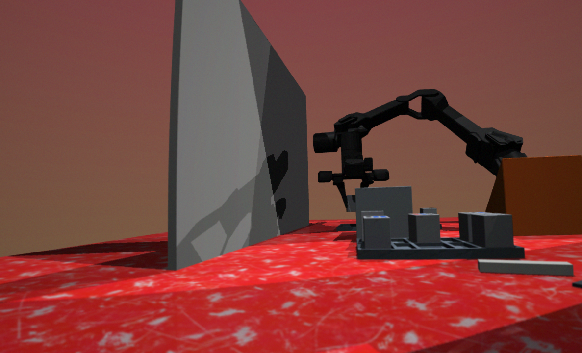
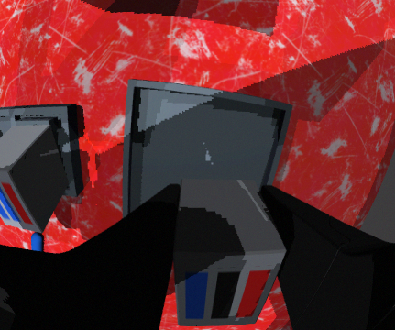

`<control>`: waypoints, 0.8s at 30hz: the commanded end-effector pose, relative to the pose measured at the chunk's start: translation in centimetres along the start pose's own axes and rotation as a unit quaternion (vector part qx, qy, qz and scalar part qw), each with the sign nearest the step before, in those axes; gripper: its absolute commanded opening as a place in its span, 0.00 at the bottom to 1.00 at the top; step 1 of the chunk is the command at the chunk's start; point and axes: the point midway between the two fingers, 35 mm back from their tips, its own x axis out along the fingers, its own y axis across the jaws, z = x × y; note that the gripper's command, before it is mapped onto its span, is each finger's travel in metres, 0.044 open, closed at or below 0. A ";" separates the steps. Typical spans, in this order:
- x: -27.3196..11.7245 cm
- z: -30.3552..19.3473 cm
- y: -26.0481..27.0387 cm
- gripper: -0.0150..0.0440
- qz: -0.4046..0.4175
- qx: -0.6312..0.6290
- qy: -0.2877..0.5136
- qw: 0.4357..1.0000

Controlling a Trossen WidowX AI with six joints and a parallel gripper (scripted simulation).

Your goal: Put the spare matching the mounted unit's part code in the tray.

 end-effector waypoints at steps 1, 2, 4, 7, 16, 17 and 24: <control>0.5 0.1 0.2 0.25 0.002 -0.004 0.003 1.000; 0.6 0.1 0.2 0.25 0.002 -0.004 0.003 1.000; 0.7 0.0 0.2 0.25 0.002 -0.004 0.003 1.000; 1.0 0.0 0.3 0.25 0.002 -0.004 0.003 1.000; 1.8 0.0 0.4 0.25 0.002 -0.004 0.004 1.000; 1.8 0.0 0.4 0.25 0.002 -0.004 0.004 1.000; 2.4 -0.1 0.6 0.25 0.003 -0.004 0.005 1.000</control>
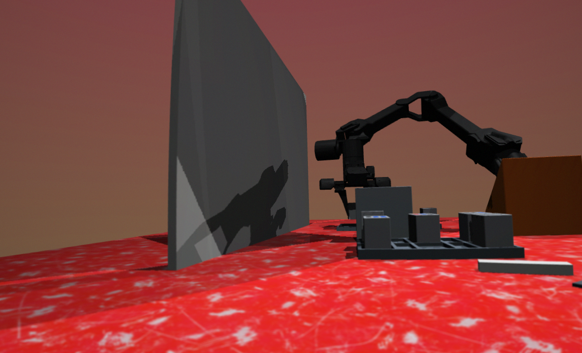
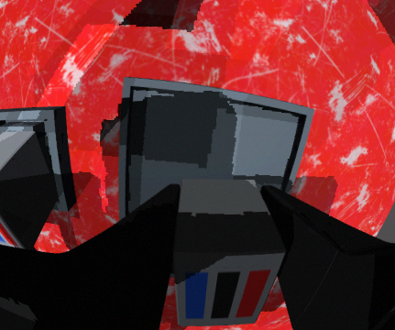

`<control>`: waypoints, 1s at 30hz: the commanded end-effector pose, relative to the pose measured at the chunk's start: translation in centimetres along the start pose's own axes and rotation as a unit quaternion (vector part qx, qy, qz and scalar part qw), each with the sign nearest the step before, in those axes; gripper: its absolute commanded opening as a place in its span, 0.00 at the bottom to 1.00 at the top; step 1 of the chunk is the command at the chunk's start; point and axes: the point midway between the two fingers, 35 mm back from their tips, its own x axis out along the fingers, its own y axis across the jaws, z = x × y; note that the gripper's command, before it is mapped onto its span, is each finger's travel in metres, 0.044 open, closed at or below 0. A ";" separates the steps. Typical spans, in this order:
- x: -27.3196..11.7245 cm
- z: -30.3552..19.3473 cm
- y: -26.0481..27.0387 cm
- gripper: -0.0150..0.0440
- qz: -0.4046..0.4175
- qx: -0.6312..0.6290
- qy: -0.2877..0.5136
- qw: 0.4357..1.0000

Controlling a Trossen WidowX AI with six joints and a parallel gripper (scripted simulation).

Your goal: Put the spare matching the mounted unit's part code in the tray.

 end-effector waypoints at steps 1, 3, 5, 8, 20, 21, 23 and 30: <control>0.5 0.1 0.2 0.25 0.002 -0.004 0.003 1.000; 0.6 0.1 0.3 0.25 0.002 -0.004 0.003 1.000; 0.8 0.0 0.3 0.25 0.002 -0.004 0.003 1.000; 1.0 0.0 0.4 0.25 0.003 -0.004 0.004 1.000; 1.2 -0.1 0.3 0.52 0.000 0.000 0.002 1.000; 1.2 -0.1 0.3 0.57 0.000 0.000 0.002 1.000; 1.2 -0.1 0.3 0.65 0.000 0.000 0.002 1.000; 1.2 -0.1 0.3 0.97 0.000 0.000 0.002 1.000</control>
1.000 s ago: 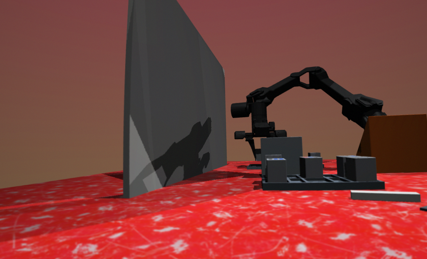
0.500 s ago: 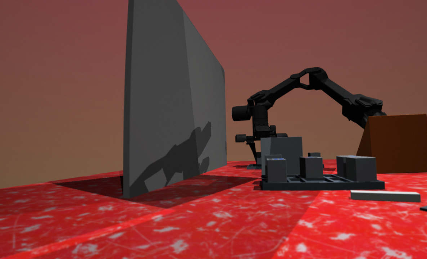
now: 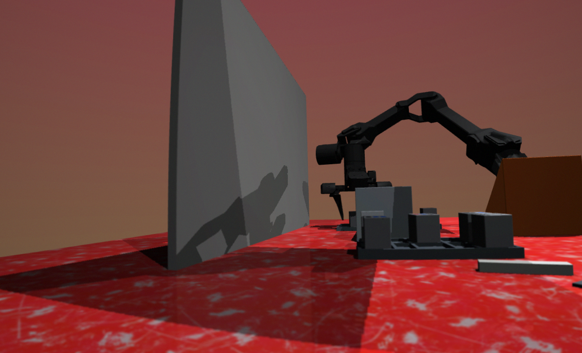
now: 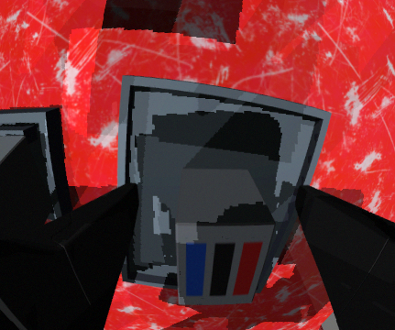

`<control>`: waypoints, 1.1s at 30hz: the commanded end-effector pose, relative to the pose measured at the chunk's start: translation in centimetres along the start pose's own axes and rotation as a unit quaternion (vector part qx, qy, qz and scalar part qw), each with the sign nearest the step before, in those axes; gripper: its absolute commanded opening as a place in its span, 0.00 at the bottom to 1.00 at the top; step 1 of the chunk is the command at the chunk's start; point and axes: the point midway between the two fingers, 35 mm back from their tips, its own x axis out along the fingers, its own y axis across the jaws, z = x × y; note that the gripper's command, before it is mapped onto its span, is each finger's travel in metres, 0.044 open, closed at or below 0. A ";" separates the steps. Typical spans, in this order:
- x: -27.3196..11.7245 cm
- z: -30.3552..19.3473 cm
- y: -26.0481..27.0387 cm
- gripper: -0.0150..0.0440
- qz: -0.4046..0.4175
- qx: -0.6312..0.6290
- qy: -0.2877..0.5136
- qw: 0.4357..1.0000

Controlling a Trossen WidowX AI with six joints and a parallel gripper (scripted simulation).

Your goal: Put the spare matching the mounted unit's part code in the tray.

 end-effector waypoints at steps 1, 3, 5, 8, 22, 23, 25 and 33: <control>0.0 0.0 0.0 1.00 0.000 0.001 0.000 1.000; -1.1 0.0 -0.2 1.00 0.000 0.000 -0.001 1.000; -4.4 0.2 -0.5 1.00 0.000 -0.001 -0.003 1.000; -9.5 0.2 -0.1 1.00 0.002 -0.003 -0.001 1.000; -10.2 0.5 -0.1 1.00 0.000 -0.008 -0.003 1.000; -10.2 0.5 -0.1 1.00 0.000 -0.008 -0.003 1.000; -10.2 0.5 -0.1 1.00 0.000 -0.008 -0.003 1.000; -10.2 0.5 -0.1 1.00 0.000 -0.008 -0.003 1.000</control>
